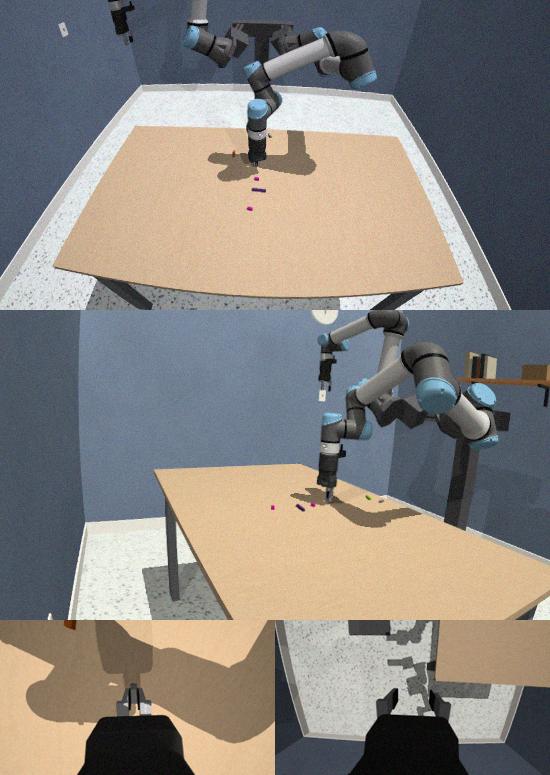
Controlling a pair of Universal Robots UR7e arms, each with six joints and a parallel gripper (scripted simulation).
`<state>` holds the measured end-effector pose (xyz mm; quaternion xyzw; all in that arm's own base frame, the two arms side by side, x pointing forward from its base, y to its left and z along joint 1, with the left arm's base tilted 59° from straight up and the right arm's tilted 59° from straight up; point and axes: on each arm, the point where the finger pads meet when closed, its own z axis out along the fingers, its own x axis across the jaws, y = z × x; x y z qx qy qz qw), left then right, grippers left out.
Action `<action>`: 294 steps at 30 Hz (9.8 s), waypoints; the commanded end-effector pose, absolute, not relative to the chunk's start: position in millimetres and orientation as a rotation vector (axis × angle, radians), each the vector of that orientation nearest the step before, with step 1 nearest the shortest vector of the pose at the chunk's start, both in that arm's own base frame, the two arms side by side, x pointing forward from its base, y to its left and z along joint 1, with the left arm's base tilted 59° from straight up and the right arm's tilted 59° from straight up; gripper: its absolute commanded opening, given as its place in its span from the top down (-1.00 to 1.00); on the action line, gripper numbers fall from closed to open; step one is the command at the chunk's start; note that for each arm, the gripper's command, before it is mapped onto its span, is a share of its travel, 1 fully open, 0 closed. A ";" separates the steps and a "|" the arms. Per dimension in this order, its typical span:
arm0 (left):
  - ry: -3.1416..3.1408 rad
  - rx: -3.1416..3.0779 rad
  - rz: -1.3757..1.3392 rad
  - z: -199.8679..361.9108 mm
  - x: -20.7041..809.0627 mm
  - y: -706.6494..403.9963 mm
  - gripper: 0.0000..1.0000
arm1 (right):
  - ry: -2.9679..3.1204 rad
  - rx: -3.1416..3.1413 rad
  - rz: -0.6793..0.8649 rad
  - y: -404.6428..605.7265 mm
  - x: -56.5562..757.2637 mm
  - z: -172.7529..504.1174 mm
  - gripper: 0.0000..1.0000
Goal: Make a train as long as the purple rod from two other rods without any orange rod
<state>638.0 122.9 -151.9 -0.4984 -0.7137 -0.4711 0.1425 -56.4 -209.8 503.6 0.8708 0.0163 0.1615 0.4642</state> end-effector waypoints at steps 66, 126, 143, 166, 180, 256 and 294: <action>-2.060 -1.439 -1.360 -157.7 641.6 131.8 0.52 | 0.040 2.138 0.397 -209.5 -56.6 504.1 -1.00; -2.060 -1.439 -1.360 -112.2 618.0 59.9 -0.07 | 0.040 2.138 0.397 -209.5 -56.6 504.1 -1.00; -2.060 -1.439 -1.360 -111.3 617.5 58.5 -1.00 | 0.040 2.138 0.397 -209.5 -56.6 504.1 -1.00; -2.070 -1.432 -1.362 -130.6 566.7 72.2 -1.00 | 0.040 2.138 0.397 -209.5 -56.6 504.1 -1.00; -2.091 -1.414 -1.370 -145.9 447.1 117.1 -1.00 | 0.040 2.138 0.397 -209.5 -56.6 504.1 -1.00; -2.101 -1.403 -1.376 -158.1 398.7 174.4 -0.07 | 0.040 2.138 0.397 -209.5 -56.6 504.1 -1.00; -2.101 -1.403 -1.376 -166.8 402.5 187.0 -0.07 | 0.040 2.138 0.397 -209.5 -56.6 504.1 -1.00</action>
